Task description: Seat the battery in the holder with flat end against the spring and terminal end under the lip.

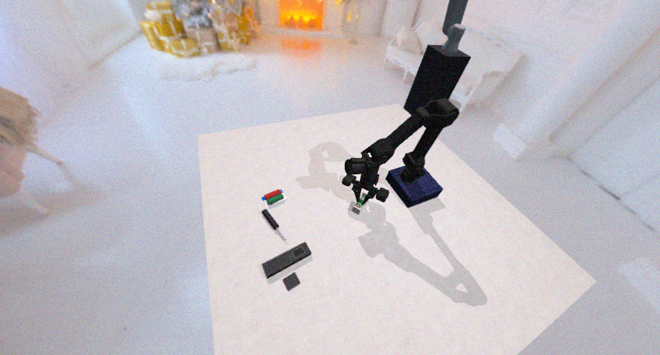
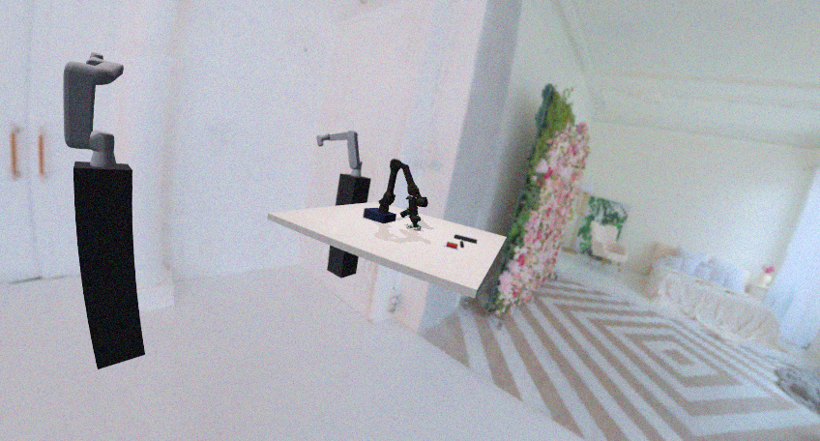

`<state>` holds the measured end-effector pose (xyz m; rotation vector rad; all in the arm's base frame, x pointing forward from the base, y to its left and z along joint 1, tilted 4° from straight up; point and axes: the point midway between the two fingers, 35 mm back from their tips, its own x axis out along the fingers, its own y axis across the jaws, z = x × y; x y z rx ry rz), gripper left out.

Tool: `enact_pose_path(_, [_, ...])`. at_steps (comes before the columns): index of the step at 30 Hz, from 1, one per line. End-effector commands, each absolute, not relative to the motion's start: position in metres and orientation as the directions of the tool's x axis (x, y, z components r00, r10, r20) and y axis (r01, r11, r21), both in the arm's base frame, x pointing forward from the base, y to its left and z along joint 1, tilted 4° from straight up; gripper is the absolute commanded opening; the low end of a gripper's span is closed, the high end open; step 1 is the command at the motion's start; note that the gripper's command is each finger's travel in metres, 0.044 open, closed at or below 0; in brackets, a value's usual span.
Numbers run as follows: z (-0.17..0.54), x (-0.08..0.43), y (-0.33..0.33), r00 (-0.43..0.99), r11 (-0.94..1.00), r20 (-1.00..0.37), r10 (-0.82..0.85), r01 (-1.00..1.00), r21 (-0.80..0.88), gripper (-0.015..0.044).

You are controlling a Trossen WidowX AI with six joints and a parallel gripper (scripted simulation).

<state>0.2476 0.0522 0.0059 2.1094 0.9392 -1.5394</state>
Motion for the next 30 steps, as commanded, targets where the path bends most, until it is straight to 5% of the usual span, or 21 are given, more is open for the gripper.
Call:
enact_pose_path(1, [0.0015,0.2443,0.0502,0.147,-0.721,-0.951,0.272,0.686,-0.1,0.0072])
enact_pose_path(30, [0.0003,0.249,0.0549,-0.005,-0.725,-0.991,0.13,0.681,-0.099,0.0072])
